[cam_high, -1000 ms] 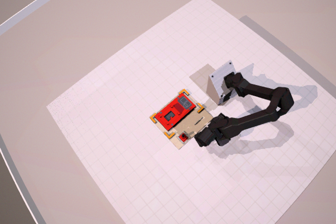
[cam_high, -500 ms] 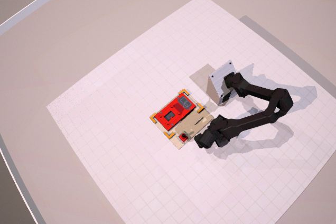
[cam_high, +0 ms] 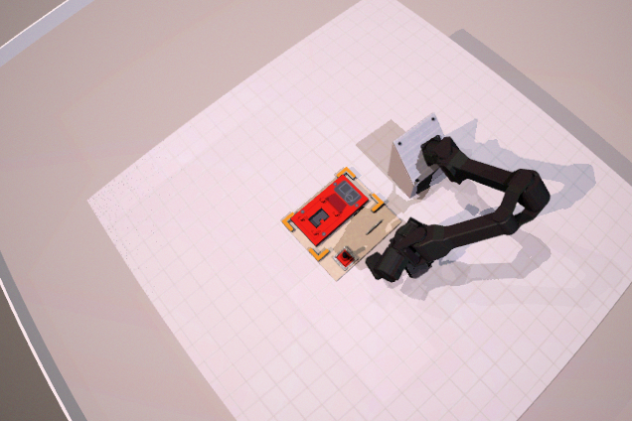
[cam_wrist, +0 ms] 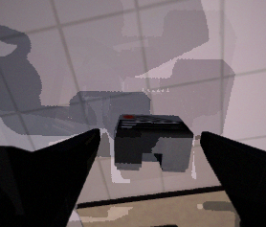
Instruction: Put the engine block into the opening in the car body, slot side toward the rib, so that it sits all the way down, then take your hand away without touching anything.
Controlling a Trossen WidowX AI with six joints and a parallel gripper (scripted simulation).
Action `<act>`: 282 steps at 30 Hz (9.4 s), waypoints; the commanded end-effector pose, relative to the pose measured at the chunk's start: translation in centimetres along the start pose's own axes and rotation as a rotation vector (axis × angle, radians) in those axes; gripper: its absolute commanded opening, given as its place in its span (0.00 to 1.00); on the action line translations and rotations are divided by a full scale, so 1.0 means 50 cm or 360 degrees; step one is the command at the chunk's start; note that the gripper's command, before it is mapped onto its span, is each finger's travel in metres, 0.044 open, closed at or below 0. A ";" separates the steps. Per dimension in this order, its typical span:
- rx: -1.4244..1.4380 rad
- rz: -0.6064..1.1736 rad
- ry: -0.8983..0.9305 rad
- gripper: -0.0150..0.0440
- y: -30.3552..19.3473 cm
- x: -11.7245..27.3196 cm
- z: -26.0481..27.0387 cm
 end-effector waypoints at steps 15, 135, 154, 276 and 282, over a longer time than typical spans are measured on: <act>-0.0013 0.0014 0.0001 0.39 -0.004 0.004 -0.003; -0.4161 0.0008 -0.0023 0.25 -0.013 0.216 0.001; -0.4967 0.0003 -0.0027 0.25 -0.015 0.195 0.002; -0.5026 -0.0001 -0.0032 1.00 -0.014 0.062 -0.014; -0.5018 0.0002 -0.0022 1.00 -0.014 0.104 -0.014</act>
Point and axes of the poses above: the point midway between the two fingers, 35 mm back from their tips, its own x axis back along the fingers, its own z axis across the jaws, y = z × x, the point moved 6 cm from there along x, back along the fingers, and after that the axes turned 7 degrees about -x, right-handed, at the moved point
